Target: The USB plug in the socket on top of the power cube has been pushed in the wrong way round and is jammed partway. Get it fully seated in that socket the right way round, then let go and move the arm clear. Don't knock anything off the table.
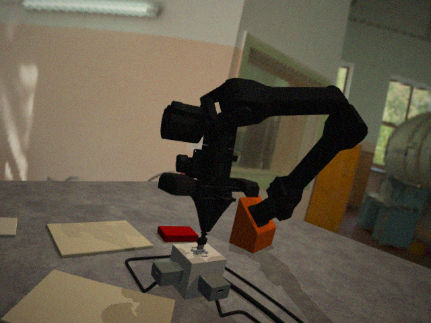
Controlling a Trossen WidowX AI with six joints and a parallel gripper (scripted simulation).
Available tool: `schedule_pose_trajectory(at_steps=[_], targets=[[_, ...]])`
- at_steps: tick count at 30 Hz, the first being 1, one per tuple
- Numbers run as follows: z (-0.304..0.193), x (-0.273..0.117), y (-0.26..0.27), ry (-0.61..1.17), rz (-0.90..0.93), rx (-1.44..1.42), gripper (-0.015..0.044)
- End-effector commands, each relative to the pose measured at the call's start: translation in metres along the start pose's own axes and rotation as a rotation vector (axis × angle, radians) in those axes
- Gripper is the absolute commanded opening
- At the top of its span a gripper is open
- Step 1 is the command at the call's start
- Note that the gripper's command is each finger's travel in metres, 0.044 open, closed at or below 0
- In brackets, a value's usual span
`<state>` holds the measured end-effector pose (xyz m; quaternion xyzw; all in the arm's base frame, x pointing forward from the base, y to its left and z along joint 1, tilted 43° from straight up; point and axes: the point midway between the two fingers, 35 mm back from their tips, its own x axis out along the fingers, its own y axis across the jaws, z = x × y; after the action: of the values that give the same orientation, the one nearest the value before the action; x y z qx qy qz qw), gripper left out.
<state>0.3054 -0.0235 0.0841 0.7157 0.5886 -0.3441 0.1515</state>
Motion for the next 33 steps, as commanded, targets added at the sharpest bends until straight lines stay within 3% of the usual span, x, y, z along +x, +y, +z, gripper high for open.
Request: schedule_pose_trajectory(at_steps=[1,33], targets=[[-0.0005,0.0006,0.0004,0.005,0.002,0.005,0.0000],[-0.0002,0.0044,0.0004,0.005,0.002,0.005,0.0000]])
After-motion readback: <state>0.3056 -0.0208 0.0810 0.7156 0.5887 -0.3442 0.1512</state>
